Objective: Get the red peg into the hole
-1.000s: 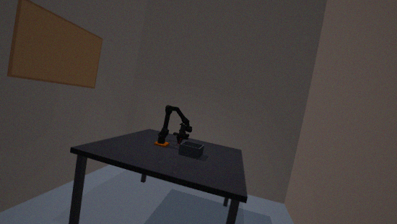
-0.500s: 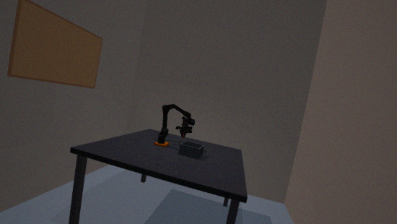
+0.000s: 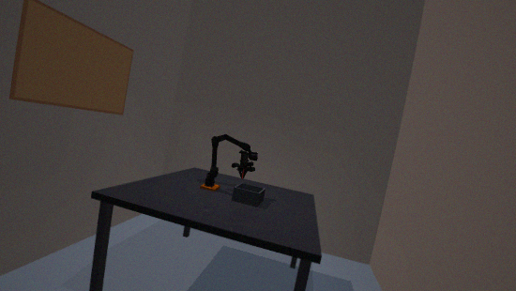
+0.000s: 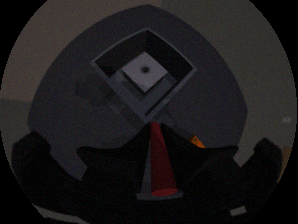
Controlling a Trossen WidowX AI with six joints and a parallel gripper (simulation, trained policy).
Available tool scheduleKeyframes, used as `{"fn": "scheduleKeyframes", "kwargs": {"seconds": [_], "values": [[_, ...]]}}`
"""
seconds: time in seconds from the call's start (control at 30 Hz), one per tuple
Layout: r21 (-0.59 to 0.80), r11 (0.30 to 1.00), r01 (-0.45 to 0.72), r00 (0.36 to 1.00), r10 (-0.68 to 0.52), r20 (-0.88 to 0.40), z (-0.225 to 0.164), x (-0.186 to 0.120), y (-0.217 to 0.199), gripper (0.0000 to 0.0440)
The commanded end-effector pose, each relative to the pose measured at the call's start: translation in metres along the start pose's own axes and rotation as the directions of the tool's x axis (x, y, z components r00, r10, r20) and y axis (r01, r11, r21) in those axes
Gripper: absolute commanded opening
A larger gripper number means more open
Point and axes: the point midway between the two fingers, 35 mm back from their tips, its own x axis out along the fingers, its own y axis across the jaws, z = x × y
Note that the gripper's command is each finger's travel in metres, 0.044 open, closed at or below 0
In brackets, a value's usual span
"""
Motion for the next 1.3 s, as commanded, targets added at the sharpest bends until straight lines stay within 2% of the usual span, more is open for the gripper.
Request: {"fn": "scheduleKeyframes", "kwargs": {"seconds": [0.0,0.3,0.6,0.93,1.27], "values": [[0.040,0.999,0.006,1.000,-0.007,0.009,0.016,0.008,0.002,0.0000],[0.106,0.994,-0.004,1.000,0.002,0.020,0.054,0.032,0.006,0.0000],[0.112,0.993,-0.024,1.000,0.023,0.012,0.085,0.061,0.008,0.0000],[0.041,0.997,-0.063,0.998,0.064,-0.026,0.105,0.090,0.011,0.0000],[-0.071,0.992,-0.108,0.991,0.102,-0.085,0.103,0.114,0.016,0.0003]]}}
